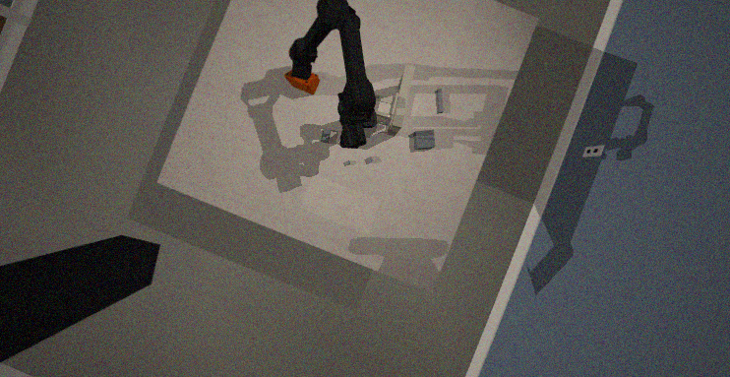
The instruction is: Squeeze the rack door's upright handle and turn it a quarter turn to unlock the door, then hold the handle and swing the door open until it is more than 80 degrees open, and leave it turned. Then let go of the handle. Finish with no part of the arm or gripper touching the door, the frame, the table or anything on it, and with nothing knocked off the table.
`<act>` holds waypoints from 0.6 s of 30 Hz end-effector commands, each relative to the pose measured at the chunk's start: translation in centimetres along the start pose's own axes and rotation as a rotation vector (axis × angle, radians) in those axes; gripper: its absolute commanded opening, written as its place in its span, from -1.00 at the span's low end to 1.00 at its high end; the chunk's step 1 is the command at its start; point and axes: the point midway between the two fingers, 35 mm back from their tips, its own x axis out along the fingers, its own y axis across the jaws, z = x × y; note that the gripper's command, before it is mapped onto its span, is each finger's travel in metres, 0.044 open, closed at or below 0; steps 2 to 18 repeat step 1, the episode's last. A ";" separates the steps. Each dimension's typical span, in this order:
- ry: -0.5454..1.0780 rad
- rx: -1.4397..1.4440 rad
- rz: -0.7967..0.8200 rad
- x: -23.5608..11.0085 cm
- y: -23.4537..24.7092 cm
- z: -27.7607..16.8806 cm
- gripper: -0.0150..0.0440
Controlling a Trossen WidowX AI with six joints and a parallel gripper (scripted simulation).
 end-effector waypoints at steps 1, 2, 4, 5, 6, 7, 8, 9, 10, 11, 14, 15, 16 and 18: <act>0.002 -0.005 -0.004 -0.6 -0.1 -0.1 0.46; 0.002 -0.005 -0.004 -0.6 -0.1 -0.1 0.46; 0.002 -0.005 -0.004 -0.6 -0.1 -0.1 0.46; 0.002 -0.005 -0.004 -0.6 -0.1 -0.1 0.46; 0.002 -0.005 -0.004 -0.6 -0.1 -0.1 0.46; 0.002 -0.005 -0.004 -0.6 -0.1 -0.1 0.46; 0.002 -0.005 -0.004 -0.6 -0.1 -0.1 0.46; 0.002 -0.005 -0.004 -0.6 -0.1 -0.1 0.46; 0.002 -0.005 -0.004 -0.6 -0.1 -0.1 0.46; 0.002 -0.005 -0.004 -0.6 -0.1 -0.1 0.46; 0.002 -0.005 -0.004 -0.6 -0.1 -0.1 0.46; 0.002 -0.005 -0.004 -0.6 -0.1 -0.1 0.46; 0.002 -0.005 -0.004 -0.6 -0.1 -0.1 0.46; 0.002 -0.005 -0.004 -0.6 -0.1 -0.1 0.46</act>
